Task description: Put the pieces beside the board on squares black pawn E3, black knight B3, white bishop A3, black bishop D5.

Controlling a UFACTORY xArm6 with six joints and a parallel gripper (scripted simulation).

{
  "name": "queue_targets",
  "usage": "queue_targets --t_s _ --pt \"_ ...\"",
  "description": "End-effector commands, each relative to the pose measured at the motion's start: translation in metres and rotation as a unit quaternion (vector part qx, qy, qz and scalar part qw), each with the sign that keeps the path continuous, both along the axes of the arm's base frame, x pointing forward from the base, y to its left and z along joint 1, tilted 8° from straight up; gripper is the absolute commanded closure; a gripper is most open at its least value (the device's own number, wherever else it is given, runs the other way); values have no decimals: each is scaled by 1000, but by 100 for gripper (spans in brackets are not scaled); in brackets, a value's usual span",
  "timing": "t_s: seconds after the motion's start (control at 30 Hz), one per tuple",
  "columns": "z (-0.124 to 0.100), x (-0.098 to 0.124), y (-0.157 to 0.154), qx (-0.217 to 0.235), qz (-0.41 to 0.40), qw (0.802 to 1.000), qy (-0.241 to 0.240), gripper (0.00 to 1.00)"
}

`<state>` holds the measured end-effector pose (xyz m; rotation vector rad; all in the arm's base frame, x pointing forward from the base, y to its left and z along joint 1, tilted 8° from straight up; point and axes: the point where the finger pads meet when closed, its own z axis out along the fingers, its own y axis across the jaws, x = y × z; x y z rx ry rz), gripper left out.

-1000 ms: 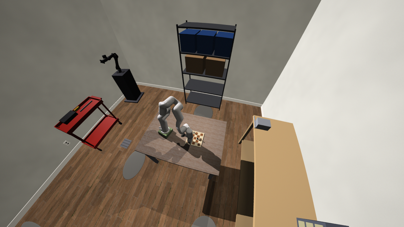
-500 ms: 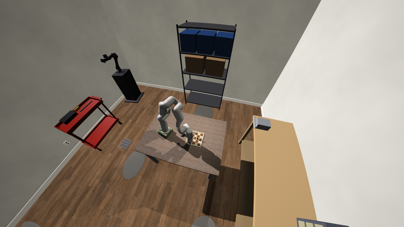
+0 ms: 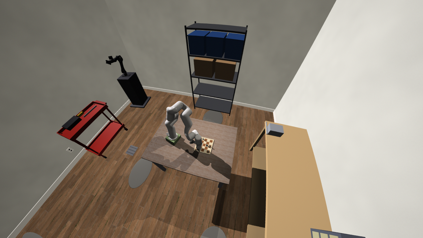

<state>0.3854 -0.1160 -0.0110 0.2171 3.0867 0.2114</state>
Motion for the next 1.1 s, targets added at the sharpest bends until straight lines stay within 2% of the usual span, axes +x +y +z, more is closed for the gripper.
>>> queue_targets --t_s 0.0,1.03,1.07 --pt "1 1 -1 -1 0 1000 -2 100" --pt "1 1 -1 -1 0 1000 -2 100" --pt "1 1 -1 -1 0 1000 -2 93"
